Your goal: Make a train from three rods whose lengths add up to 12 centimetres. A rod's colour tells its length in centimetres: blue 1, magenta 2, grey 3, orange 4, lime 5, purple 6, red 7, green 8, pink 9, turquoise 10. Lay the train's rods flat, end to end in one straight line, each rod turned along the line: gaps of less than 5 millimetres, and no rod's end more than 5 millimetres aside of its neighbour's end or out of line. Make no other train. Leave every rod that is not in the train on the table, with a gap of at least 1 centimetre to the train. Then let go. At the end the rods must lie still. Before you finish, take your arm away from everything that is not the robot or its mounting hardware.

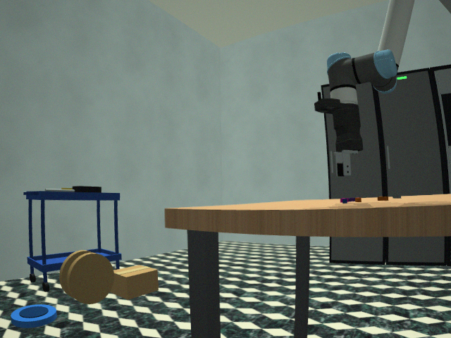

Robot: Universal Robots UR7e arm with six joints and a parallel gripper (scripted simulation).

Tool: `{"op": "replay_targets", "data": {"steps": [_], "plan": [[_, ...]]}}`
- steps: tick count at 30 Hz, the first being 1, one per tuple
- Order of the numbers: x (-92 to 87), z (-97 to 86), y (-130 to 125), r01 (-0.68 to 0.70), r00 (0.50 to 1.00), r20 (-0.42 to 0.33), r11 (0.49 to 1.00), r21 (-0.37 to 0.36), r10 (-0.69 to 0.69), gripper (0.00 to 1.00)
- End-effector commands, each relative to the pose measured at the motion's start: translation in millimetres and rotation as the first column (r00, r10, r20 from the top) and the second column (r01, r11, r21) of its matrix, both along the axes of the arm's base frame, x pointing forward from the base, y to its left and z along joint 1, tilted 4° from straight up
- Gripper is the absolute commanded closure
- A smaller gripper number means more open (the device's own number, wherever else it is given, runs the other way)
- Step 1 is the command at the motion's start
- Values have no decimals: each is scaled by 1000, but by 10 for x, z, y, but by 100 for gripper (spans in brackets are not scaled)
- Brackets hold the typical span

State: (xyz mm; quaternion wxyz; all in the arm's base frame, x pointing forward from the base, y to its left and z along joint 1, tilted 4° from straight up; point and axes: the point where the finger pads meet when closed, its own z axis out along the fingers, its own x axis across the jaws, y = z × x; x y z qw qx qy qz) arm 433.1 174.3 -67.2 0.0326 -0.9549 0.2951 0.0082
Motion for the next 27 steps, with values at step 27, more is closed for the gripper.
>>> {"op": "replay_targets", "data": {"steps": [27], "plan": [[7, -242, 20, 0, 1000, 1, 1000, 0, 0, 46]]}}
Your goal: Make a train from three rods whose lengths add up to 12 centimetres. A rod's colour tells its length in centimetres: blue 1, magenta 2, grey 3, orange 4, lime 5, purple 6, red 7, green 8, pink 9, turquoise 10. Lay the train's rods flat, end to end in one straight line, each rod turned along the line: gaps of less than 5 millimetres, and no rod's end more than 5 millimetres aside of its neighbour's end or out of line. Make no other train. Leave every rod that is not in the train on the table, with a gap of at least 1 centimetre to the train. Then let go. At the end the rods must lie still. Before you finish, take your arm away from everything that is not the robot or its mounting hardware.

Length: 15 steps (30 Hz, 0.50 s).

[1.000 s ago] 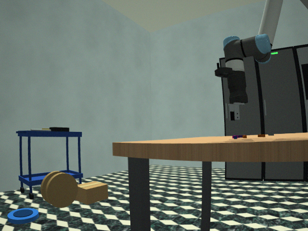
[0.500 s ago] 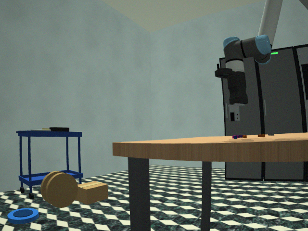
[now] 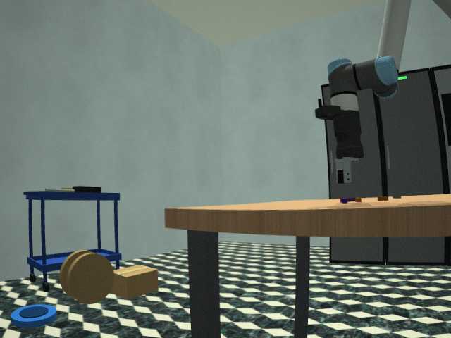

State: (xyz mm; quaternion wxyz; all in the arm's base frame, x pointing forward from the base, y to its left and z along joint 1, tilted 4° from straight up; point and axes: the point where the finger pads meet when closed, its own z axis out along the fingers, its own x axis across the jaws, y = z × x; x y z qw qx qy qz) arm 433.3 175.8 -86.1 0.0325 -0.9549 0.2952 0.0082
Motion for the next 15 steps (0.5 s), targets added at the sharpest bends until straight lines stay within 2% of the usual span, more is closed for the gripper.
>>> {"op": "replay_targets", "data": {"steps": [1, 15], "plan": [[5, -68, 6, 0, 1000, 1, 1000, 0, 0, 46], [7, -241, 20, 0, 1000, 1, 1000, 0, 0, 46]]}}
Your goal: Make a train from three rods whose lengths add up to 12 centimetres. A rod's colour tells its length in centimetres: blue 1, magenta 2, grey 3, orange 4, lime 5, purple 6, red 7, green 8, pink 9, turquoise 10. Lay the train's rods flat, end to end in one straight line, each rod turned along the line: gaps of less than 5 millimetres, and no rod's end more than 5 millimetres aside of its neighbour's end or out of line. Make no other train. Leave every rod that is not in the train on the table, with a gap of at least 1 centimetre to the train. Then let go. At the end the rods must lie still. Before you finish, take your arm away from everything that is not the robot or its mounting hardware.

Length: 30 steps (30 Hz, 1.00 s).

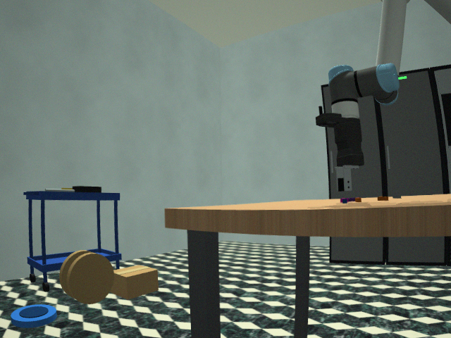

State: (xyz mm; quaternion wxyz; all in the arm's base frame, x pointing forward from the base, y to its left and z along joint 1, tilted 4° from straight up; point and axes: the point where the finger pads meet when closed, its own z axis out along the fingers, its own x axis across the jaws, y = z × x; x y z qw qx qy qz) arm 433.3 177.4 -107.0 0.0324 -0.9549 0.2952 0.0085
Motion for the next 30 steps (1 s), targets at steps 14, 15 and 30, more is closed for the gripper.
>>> {"op": "replay_targets", "data": {"steps": [14, 15, 30], "plan": [[7, -113, 10, 0, 1000, 2, 1000, 0, 0, 46], [7, -113, 10, 0, 1000, 2, 1000, 0, 0, 46], [7, -115, 10, 0, 1000, 2, 1000, 0, 0, 46]]}}
